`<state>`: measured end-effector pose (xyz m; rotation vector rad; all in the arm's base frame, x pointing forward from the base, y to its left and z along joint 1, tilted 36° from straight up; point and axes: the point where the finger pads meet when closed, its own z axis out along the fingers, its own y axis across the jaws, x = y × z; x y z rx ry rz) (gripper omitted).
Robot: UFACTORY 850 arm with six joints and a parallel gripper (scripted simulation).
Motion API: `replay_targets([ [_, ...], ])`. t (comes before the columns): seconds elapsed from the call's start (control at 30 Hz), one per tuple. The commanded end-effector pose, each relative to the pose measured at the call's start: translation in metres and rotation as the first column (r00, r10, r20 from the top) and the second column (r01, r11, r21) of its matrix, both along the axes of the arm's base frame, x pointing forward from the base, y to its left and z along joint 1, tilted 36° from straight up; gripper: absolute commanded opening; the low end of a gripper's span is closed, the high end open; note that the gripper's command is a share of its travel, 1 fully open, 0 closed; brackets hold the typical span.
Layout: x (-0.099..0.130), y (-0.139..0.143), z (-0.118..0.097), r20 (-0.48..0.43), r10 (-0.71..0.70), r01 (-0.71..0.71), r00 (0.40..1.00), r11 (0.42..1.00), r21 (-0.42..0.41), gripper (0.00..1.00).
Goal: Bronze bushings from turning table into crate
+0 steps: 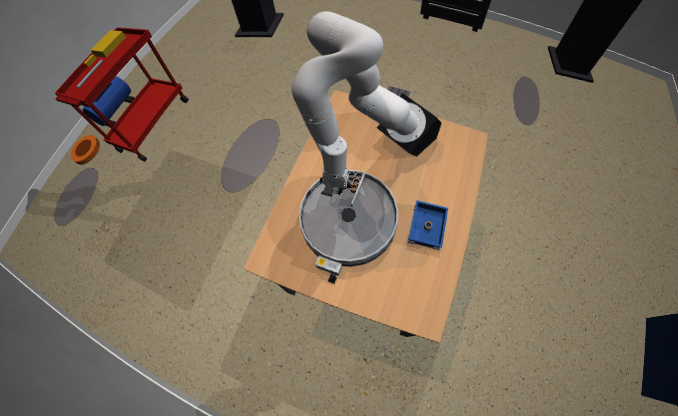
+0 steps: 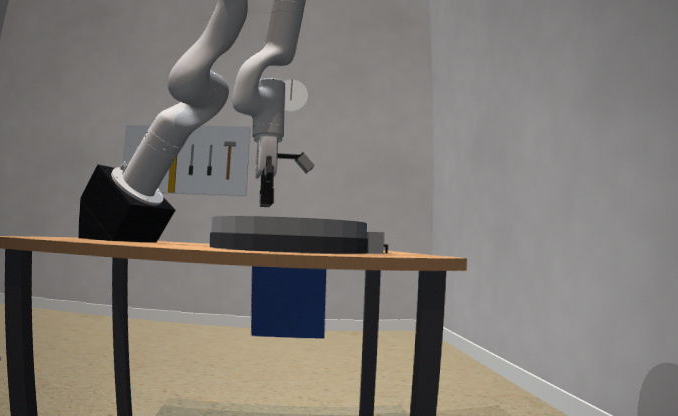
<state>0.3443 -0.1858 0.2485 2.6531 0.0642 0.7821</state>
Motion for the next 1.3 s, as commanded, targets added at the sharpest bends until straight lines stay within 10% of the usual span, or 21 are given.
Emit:
replay_targets([
  [0.0, 0.004, 0.002, 0.002, 0.069, -0.116, 0.108, 0.991, 0.989, 0.103, 0.0],
  [0.77, 0.016, 0.01, 0.006, 0.129, -0.628, 0.497, 0.767, 0.71, 0.499, 0.0],
  [1.27, 0.026, 0.019, 0.009, 0.005, -0.902, 0.597, 0.433, 0.29, 0.748, 0.0],
])
